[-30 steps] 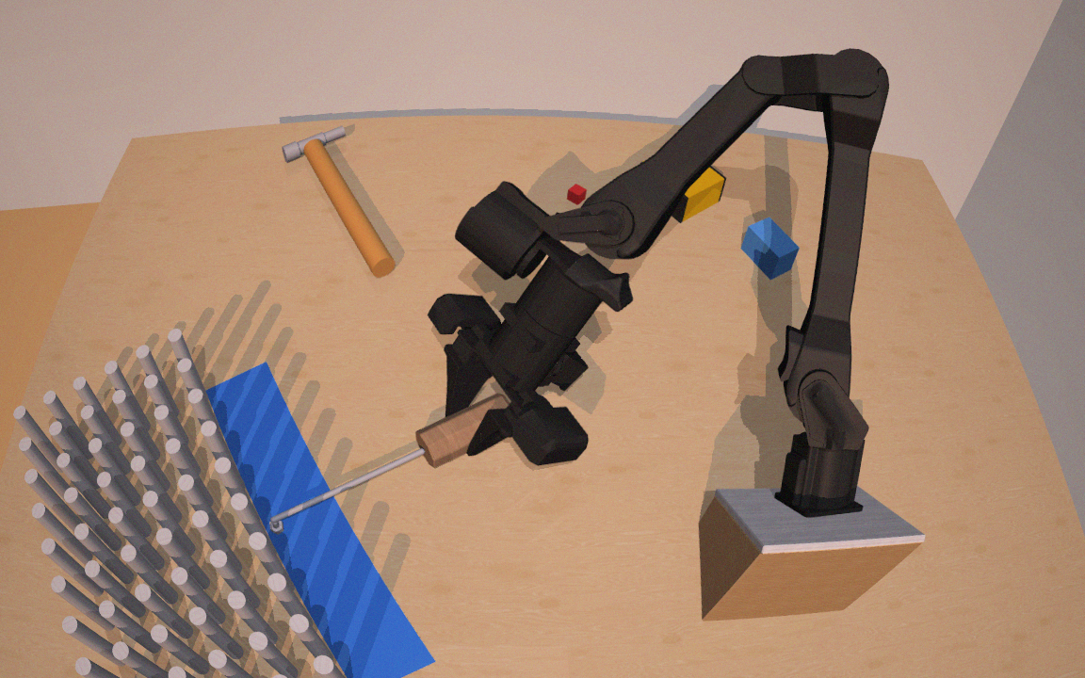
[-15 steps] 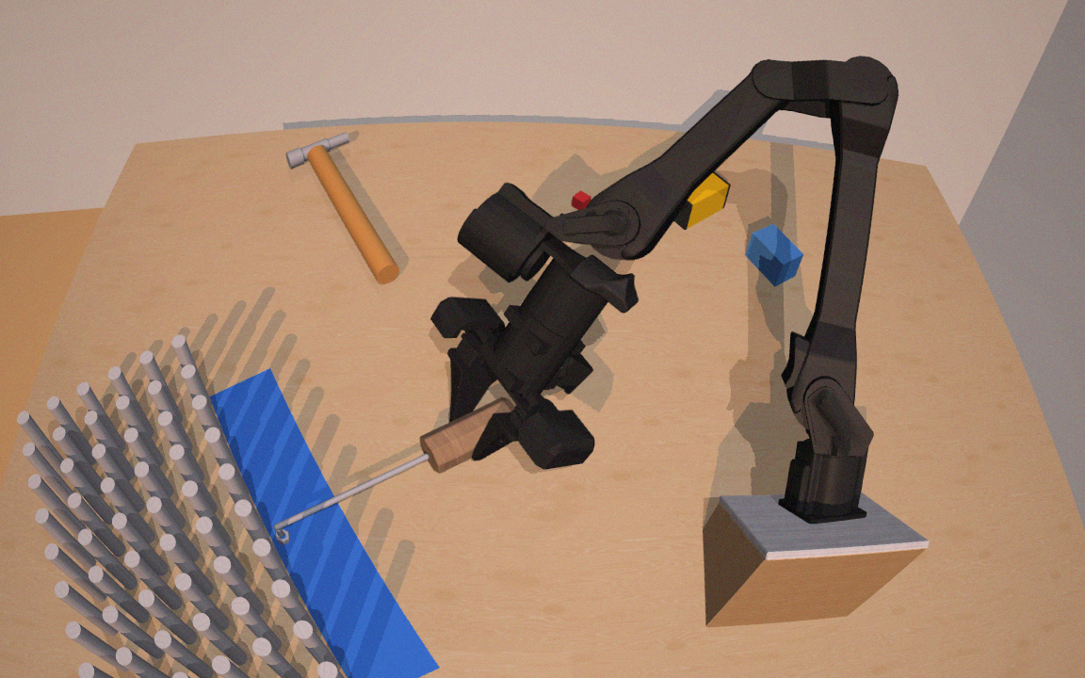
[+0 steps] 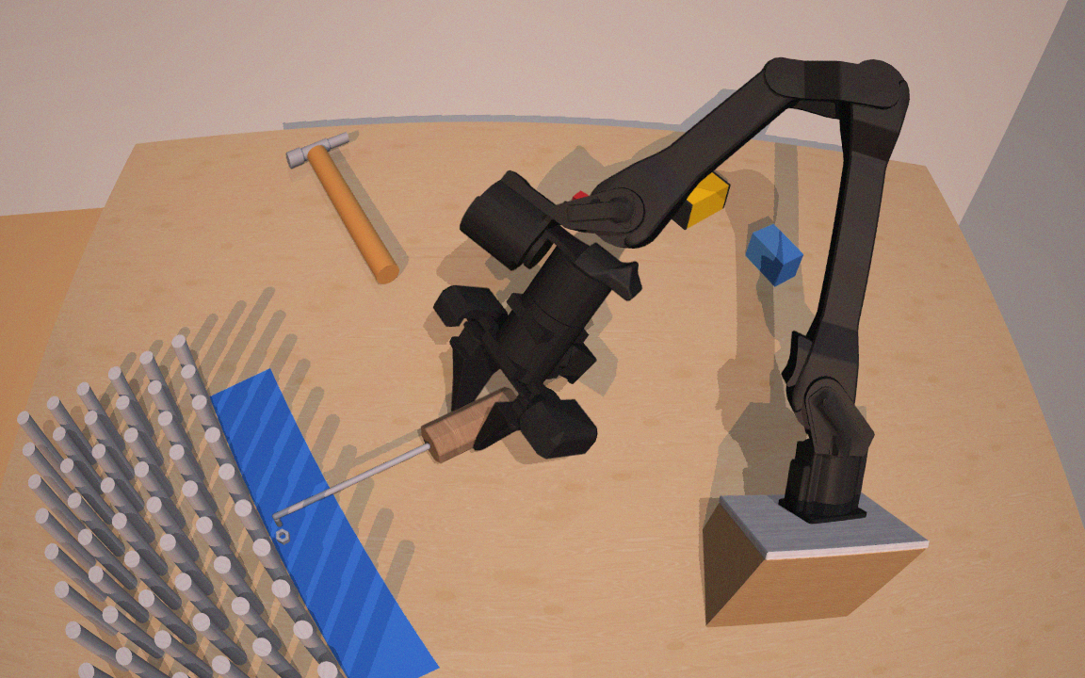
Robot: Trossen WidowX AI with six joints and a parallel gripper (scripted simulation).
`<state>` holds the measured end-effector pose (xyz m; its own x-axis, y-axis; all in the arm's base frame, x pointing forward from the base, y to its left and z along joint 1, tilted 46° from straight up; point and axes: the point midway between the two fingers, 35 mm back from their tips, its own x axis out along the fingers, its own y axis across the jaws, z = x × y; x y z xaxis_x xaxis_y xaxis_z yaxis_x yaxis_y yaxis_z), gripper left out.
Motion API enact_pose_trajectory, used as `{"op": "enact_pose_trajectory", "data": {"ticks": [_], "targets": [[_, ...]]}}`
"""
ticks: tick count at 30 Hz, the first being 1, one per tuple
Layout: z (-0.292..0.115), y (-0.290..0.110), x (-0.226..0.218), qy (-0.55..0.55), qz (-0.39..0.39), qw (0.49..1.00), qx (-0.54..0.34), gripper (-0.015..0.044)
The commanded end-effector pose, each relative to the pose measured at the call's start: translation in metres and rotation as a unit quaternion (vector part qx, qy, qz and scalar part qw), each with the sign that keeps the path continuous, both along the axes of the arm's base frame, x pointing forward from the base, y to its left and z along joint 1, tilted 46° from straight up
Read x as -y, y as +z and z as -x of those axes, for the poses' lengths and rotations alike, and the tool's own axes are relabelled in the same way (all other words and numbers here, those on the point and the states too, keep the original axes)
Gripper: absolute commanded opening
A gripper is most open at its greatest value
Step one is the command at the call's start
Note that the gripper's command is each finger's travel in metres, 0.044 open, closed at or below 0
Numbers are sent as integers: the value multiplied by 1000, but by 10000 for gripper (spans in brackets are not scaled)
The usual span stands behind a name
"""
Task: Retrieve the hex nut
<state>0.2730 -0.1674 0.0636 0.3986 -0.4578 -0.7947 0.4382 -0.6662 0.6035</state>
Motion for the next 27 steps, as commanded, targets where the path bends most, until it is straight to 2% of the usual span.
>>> {"op": "enact_pose_trajectory", "data": {"ticks": [1, 9, 27], "targets": [[9, 8, -1, 1, 1, 1000, 3, 0], [33, 18, -2, 4, 1, 1000, 0, 0], [10, 69, -51, -1, -7, 1000, -1, 0]]}}
